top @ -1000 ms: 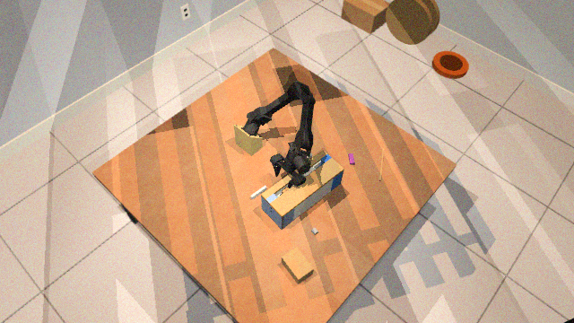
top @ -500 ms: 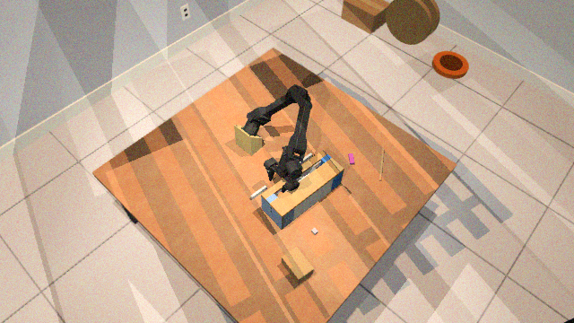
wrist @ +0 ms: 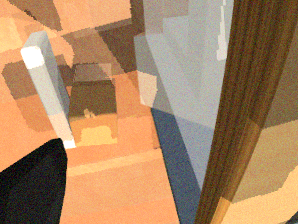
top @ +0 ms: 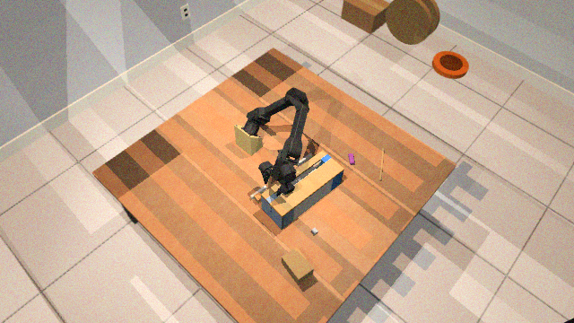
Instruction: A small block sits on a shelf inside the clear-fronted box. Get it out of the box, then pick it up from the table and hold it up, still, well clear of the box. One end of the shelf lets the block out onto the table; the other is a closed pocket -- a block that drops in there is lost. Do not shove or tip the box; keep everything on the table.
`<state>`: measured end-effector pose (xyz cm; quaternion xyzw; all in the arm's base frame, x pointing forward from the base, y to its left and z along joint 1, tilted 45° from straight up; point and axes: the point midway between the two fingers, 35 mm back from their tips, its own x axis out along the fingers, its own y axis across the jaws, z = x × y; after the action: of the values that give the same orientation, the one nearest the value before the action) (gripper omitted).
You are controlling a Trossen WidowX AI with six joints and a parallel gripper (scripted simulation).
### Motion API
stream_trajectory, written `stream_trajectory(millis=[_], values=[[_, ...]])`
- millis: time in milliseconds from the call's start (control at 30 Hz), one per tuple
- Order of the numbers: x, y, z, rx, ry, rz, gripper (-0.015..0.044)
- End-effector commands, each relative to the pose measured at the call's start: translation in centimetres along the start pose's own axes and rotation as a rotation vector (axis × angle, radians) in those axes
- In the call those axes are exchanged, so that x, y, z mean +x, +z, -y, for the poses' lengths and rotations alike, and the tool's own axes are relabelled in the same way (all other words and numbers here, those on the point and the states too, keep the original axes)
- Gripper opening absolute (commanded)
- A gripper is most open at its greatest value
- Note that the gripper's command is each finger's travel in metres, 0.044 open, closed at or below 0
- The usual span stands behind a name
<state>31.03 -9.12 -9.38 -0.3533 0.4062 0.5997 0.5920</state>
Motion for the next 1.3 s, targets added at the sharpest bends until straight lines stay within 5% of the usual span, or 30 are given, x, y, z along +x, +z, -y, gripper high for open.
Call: stream_trajectory(millis=[0, 167, 367, 433, 533, 1000, 1267], values=[[-1.4, -0.7, 0.2, -0.001, -0.004, -0.006, 0.04], [-5.8, -2.1, -0.1, 0.003, 0.001, -0.002, 0.04], [-5.7, -2.1, 0.0, 0.009, -0.009, -0.002, 0.04], [-5.7, -2.2, 0.0, 0.079, -0.013, 0.005, 0.0348], [-5.6, -2.6, -0.2, 0.379, -0.028, 0.034, 0.0285], [-5.5, -4.8, -1.5, 1.864, 0.028, 0.232, 0.0285], [-5.3, -5.5, -1.9, 2.38, 0.122, 0.319, 0.0285]])
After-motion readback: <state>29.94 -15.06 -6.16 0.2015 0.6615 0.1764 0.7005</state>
